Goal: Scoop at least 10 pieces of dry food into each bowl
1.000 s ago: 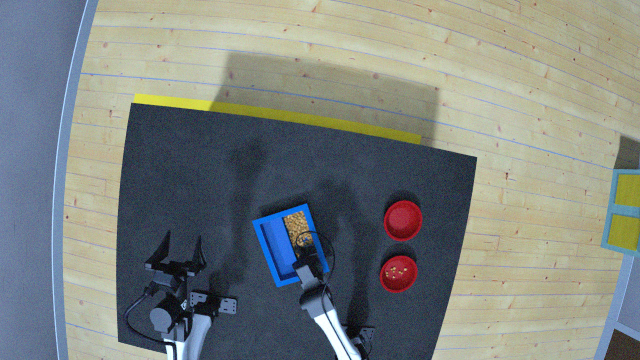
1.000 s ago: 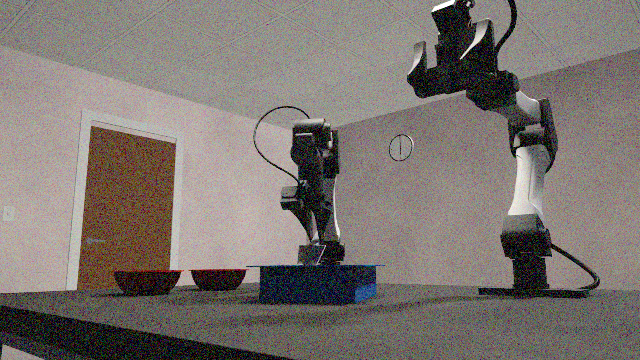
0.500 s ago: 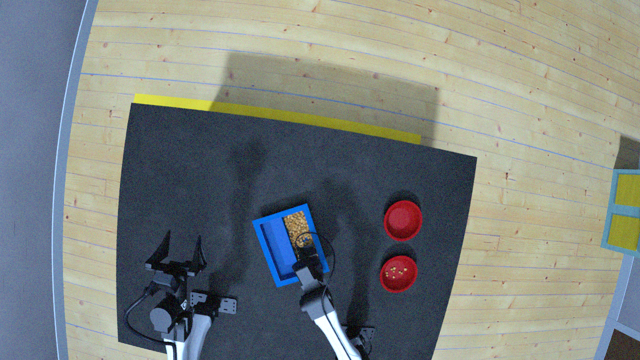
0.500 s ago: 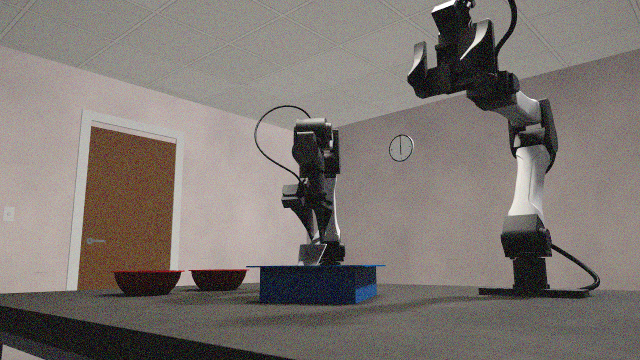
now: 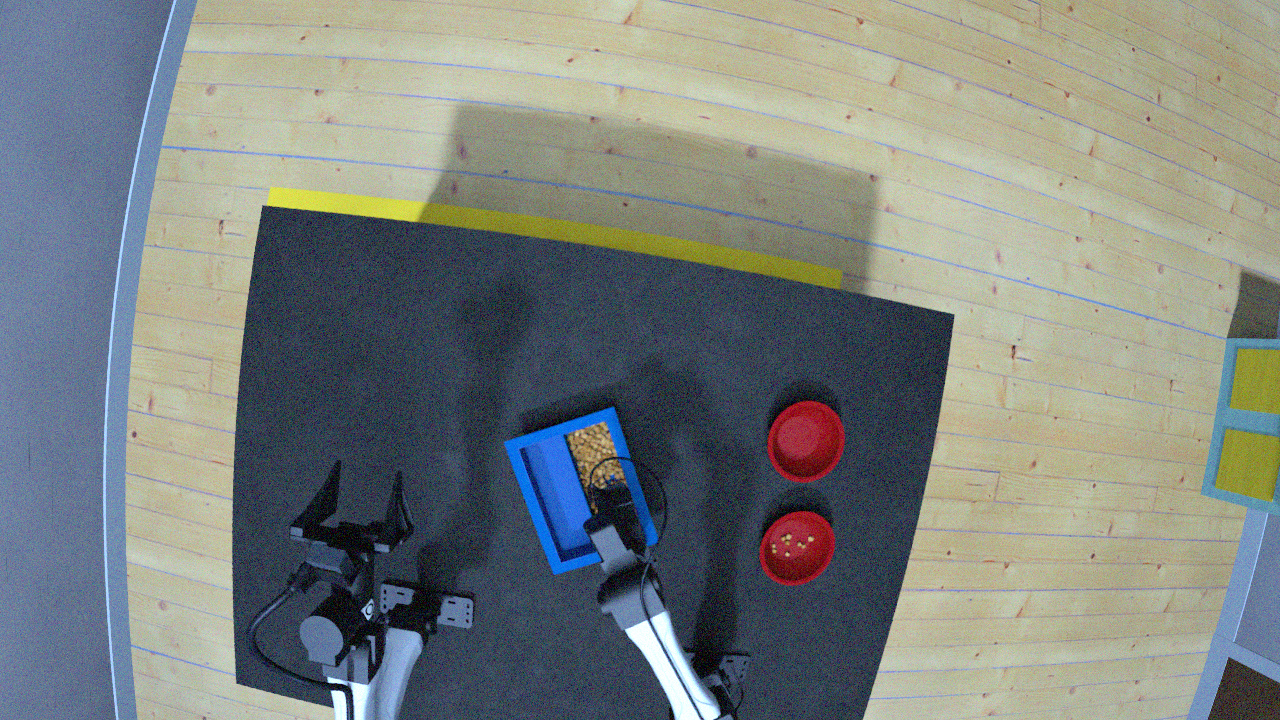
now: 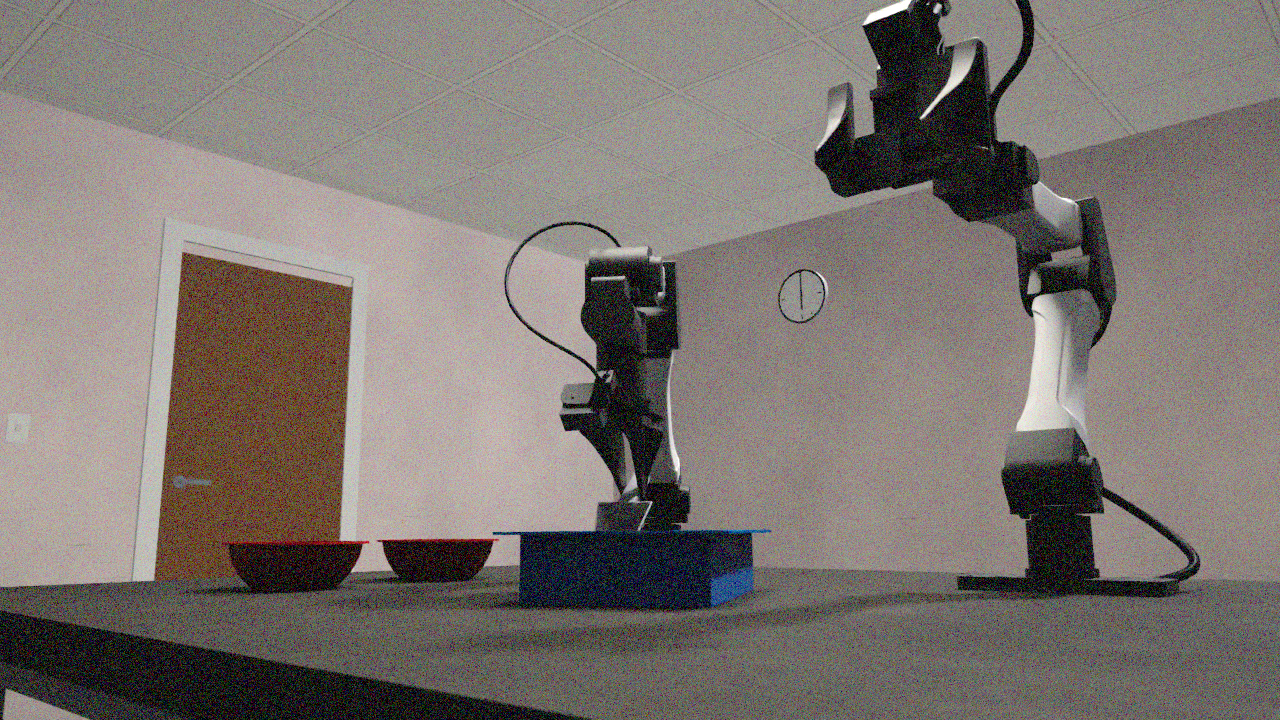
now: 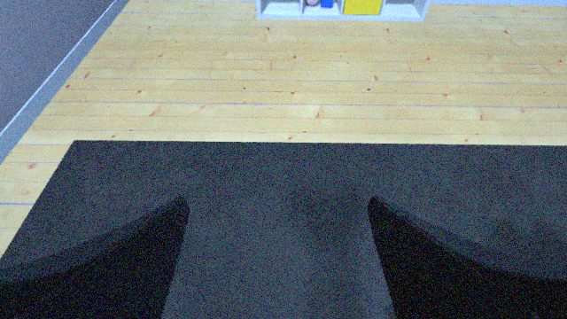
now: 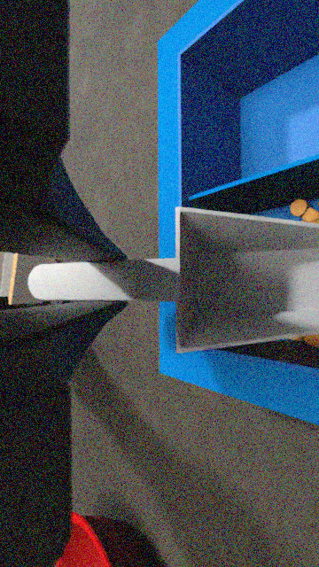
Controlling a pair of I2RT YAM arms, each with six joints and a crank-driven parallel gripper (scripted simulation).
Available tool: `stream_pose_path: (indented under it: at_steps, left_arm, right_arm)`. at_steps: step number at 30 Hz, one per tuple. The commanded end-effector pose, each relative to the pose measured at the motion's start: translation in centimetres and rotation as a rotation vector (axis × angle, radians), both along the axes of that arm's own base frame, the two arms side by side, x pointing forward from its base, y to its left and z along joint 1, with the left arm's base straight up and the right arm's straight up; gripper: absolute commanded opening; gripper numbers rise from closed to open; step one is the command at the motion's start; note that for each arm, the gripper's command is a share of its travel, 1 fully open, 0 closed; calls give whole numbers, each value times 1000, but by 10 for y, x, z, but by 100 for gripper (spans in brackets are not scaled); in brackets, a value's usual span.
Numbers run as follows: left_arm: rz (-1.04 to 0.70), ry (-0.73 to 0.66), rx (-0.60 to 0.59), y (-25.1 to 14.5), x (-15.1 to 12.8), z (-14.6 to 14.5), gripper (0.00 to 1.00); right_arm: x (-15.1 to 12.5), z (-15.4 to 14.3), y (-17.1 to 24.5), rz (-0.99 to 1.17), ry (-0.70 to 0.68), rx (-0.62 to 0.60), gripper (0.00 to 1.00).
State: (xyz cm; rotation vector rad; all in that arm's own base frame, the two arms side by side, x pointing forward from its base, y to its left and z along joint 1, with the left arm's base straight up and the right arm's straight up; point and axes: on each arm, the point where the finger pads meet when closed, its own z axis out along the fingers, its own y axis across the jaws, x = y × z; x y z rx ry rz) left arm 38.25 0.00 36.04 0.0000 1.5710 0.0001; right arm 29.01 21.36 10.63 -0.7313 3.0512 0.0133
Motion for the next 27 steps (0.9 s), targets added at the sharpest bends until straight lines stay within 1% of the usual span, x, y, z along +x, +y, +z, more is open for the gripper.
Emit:
stream_pose_path:
  at_steps: [1, 2, 4, 5, 7, 9, 12, 15, 21, 22, 24, 25, 27]
  left_arm:
    - [0, -52, -1, 0, -2, 20, 100]
    - [0, -52, -1, 0, -2, 20, 100]
    - [0, -52, -1, 0, -2, 20, 100]
    - [0, -52, -1, 0, -2, 20, 100]
    - [0, -52, -1, 0, -2, 20, 100]
    - [0, -52, -1, 0, -2, 20, 100]
    - [0, -52, -1, 0, -2, 20, 100]
    - [0, -52, -1, 0, -2, 20, 100]
    - [0, -52, -1, 0, -2, 20, 100]
    - [0, -52, -1, 0, -2, 20, 100]
    - [0, -52, -1, 0, -2, 20, 100]
    - [0, -52, -1, 0, -2, 20, 100]
    - [0, -52, -1, 0, -2, 20, 100]
  right_arm:
    - [7, 14, 3, 3, -43, 31, 0]
    - [9, -3, 2, 2, -1, 2, 0]
    - [10, -4, 5, 7, -5, 6, 0]
    - [9, 5, 4, 6, -21, 17, 0]
    - [9, 5, 4, 6, -21, 17, 0]
    - [14, -7, 6, 2, -4, 6, 0]
    - [14, -1, 5, 2, -10, 11, 0]
    - [16, -7, 7, 1, 4, 5, 0]
    - [21, -7, 10, -3, -2, 8, 0]
    - [21, 0, 10, -3, -19, 21, 0]
    - [21, 0, 10, -3, -19, 21, 0]
    - [23, -12, 10, -2, 3, -1, 0]
    - [25, -13, 12, 0, 3, 5, 0]
